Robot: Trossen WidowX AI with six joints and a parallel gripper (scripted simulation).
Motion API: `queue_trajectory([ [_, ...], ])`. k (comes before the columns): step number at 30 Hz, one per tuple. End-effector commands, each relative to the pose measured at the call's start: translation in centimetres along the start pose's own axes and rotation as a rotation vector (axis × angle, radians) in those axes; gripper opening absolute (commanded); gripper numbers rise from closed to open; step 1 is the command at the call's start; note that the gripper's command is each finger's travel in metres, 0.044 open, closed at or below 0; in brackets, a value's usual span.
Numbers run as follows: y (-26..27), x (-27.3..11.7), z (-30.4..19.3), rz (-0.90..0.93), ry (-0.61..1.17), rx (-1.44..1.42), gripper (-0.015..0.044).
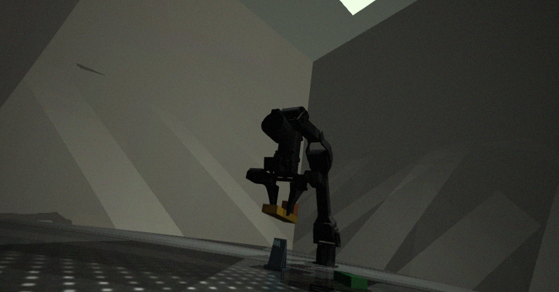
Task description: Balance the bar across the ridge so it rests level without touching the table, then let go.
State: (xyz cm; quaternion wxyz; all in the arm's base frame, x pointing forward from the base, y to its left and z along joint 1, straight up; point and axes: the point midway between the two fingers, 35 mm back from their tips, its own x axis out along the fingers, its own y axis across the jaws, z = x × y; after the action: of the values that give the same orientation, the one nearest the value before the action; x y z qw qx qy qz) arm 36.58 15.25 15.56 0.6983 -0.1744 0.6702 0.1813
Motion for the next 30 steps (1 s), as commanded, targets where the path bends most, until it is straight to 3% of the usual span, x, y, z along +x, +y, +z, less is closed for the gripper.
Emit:
queue_trajectory([
  [1,0.0,0.6,0.0,-0.004,0.001,0.003,0.0000],
  [30,-0.2,3.4,-0.1,-0.004,0.001,0.007,0.0000],
])
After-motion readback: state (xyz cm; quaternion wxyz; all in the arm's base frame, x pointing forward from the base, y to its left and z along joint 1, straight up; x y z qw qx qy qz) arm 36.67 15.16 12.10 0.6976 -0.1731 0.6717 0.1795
